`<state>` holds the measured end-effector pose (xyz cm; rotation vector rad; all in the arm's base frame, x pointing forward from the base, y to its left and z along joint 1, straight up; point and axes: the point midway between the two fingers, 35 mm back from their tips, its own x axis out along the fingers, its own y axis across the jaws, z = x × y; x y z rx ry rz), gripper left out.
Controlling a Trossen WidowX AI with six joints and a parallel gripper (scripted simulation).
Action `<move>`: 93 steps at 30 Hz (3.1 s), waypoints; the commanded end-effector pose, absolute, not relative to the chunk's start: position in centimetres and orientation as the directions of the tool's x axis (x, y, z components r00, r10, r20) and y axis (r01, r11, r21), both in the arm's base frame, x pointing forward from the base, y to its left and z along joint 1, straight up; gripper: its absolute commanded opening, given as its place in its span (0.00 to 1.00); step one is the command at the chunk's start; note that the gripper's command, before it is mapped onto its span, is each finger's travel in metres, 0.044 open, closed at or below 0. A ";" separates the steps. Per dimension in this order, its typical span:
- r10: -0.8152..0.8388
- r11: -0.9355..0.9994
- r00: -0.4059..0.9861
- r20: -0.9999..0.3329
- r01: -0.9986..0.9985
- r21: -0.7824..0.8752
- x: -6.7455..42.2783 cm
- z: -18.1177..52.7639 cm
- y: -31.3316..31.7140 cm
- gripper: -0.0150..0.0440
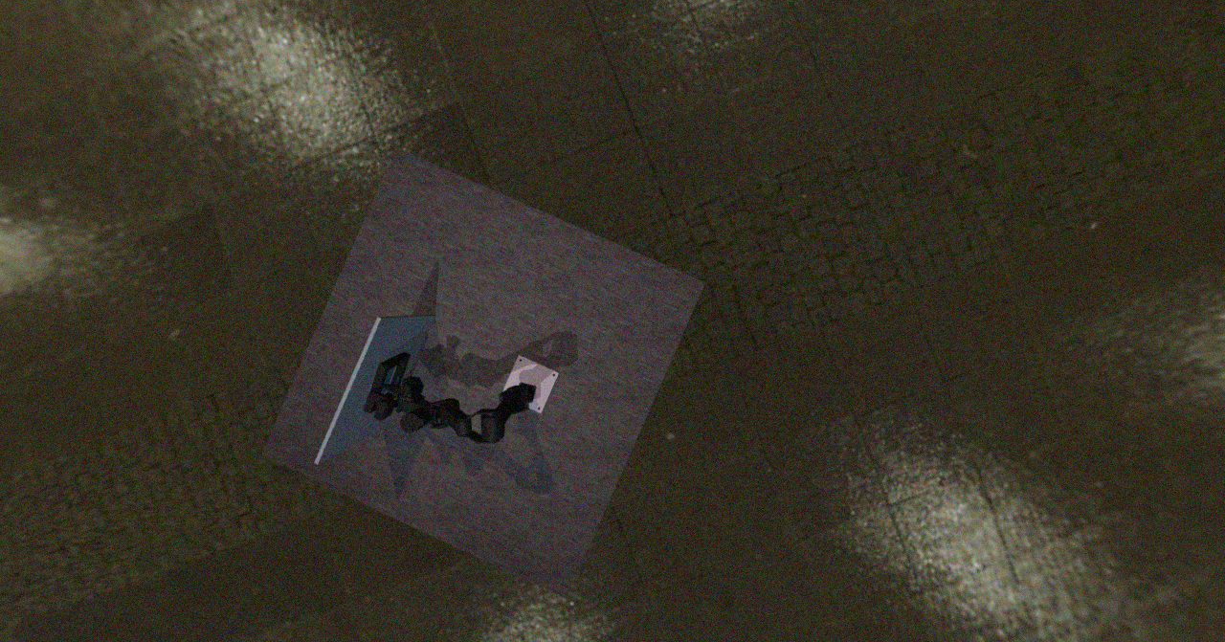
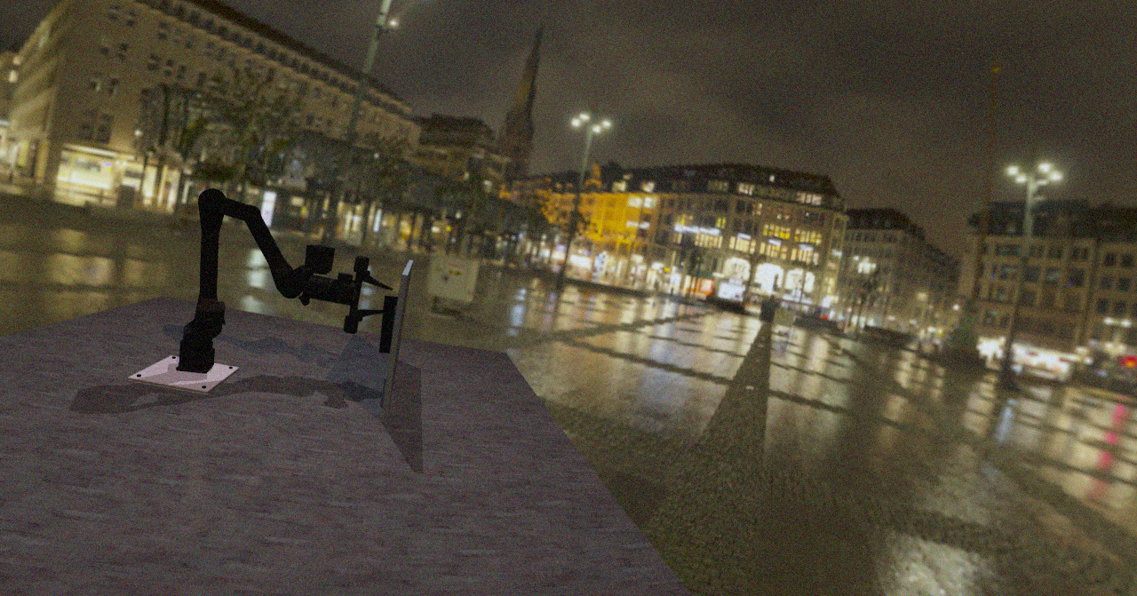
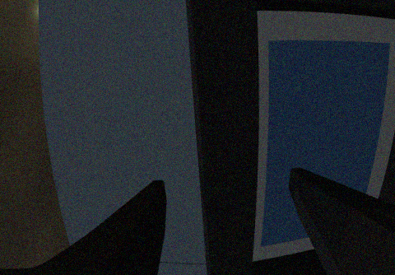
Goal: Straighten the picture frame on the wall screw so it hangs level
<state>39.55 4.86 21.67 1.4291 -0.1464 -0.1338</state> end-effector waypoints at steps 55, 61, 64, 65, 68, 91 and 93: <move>-0.174 0.131 0.984 0.024 -0.001 0.991 39.6 21.9 5.0 0.25; -0.174 0.131 0.984 0.024 -0.001 0.991 39.6 22.1 5.0 0.25; -0.174 0.131 0.984 0.024 -0.001 0.991 39.6 22.2 5.0 0.25; -0.174 0.131 0.984 0.024 -0.001 0.991 39.6 22.2 5.0 0.25; -0.174 0.131 0.984 0.024 -0.001 0.991 39.6 22.3 5.0 0.25; -0.174 0.131 0.984 0.024 -0.001 0.991 39.6 23.1 5.1 0.25; -0.174 0.131 0.984 0.024 -0.001 0.991 39.6 23.1 5.1 0.25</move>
